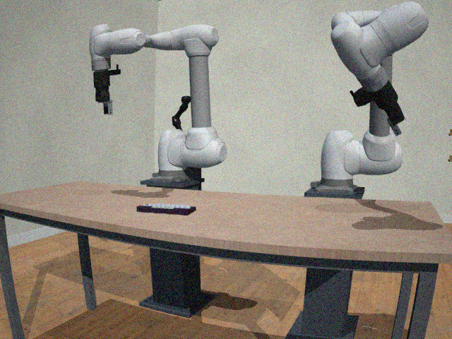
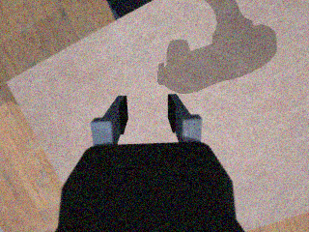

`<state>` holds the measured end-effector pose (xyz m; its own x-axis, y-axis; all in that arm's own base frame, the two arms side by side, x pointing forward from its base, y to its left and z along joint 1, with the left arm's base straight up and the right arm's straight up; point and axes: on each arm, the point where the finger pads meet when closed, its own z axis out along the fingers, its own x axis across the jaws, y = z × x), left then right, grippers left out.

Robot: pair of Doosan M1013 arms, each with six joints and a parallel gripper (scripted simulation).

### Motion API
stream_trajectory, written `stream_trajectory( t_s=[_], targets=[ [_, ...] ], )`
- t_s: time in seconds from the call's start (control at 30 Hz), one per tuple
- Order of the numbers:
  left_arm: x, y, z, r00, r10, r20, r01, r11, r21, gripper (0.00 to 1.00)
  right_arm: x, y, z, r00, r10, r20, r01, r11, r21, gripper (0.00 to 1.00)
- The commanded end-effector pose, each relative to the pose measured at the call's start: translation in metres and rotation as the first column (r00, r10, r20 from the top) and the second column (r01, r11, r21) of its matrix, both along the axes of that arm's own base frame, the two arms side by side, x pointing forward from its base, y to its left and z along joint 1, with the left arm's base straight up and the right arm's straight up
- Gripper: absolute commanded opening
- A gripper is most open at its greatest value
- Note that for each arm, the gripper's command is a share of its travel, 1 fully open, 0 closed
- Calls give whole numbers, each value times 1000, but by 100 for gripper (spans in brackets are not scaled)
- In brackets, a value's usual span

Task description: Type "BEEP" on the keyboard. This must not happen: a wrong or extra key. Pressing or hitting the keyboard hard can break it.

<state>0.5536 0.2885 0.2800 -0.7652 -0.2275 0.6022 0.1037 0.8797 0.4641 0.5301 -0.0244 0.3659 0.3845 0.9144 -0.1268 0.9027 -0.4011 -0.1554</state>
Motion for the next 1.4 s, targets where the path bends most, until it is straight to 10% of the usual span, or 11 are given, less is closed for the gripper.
stream_trajectory(
  t_s=[0.0,0.1,0.23,0.6,0.67,1.1,1.37],
  targets=[
    [39,-54,-22,991,-136,14,136,972,-191,0,-15,-35,-5,999,-49,-14,49,999,13,100],
    [47,-69,-28,985,-171,20,171,957,-234,0,-20,-48,-7,997,-69,-19,69,997,16,100],
    [87,-149,-53,940,-334,72,332,844,-422,0,-53,-107,-16,985,-169,-41,170,985,32,100],
    [146,-333,-99,790,-566,237,557,498,-664,0,-198,-249,-45,873,-476,-107,485,869,94,100],
    [146,-333,-99,790,-566,237,557,498,-664,0,-198,-249,-45,873,-476,-107,485,869,94,100],
    [165,-584,-143,527,-671,522,660,-64,-749,0,-402,-299,-79,613,-771,-171,789,586,186,100],
    [165,-696,-161,514,-672,533,654,-95,-751,0,-463,-288,-90,505,-842,-188,858,465,219,100]
  ],
)
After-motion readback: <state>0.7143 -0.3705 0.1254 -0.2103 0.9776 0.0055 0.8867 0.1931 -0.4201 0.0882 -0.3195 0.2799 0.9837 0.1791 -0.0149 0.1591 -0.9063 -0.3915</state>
